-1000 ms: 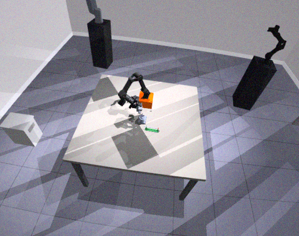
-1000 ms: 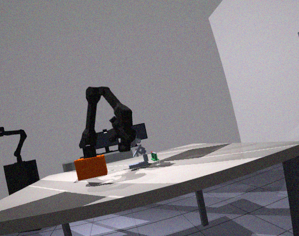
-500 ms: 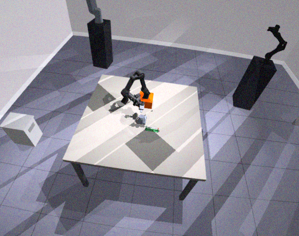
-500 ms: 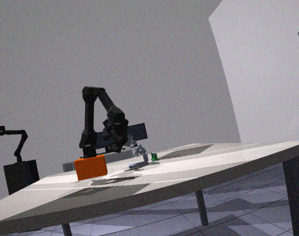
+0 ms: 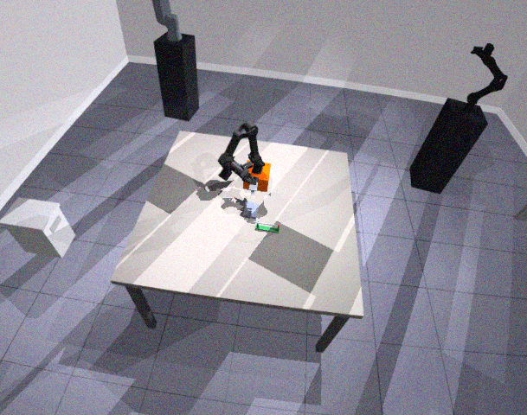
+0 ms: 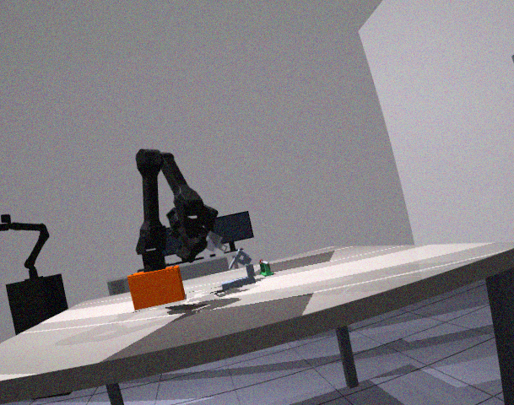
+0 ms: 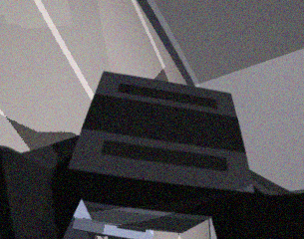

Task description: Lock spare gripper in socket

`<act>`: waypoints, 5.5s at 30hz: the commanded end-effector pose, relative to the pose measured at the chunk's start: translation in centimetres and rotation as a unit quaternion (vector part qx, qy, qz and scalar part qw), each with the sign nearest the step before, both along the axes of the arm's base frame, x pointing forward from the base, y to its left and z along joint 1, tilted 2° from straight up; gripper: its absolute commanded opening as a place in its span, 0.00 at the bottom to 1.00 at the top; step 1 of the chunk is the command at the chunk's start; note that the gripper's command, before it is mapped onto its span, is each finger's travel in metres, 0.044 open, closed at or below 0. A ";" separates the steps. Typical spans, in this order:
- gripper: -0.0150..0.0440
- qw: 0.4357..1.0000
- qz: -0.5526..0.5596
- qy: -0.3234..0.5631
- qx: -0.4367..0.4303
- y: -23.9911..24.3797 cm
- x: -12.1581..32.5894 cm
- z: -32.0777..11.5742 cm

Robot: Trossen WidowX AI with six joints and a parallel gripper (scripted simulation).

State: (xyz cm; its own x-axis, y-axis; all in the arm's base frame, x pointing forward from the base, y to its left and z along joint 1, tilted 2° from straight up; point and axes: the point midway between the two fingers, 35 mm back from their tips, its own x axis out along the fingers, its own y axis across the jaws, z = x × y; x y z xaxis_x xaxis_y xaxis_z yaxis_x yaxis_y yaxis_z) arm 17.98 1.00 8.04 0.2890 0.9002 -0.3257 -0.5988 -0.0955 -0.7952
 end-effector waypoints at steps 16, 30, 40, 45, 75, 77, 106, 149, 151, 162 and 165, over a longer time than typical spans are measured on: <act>0.25 1.000 -0.016 0.009 0.007 0.3 1.5 -0.9; 0.25 1.000 -0.015 0.008 0.007 0.5 3.0 -1.9; 0.25 1.000 -0.015 0.008 0.007 0.6 4.0 -2.7; 0.25 1.000 -0.015 0.007 0.007 0.7 4.5 -3.1; 0.43 1.000 -0.012 0.014 0.004 0.9 5.3 -4.2; 0.52 1.000 -0.012 0.014 0.004 0.9 5.3 -4.2; 1.00 1.000 -0.014 0.016 0.007 0.5 2.9 -2.1; 1.00 0.999 -0.041 0.027 -0.001 -0.1 -0.9 4.7; 1.00 0.999 -0.047 0.027 -0.008 0.0 -1.0 5.0; 1.00 0.996 -0.077 0.029 -0.045 0.3 -1.1 7.0; 1.00 0.997 -0.068 0.030 -0.037 0.3 -1.2 6.3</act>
State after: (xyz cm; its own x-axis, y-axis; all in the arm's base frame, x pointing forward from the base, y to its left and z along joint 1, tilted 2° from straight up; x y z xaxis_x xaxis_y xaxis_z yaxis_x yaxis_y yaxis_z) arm 16.79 1.29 14.45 0.3869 0.8241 -0.4137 -0.6556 -0.0697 -0.7519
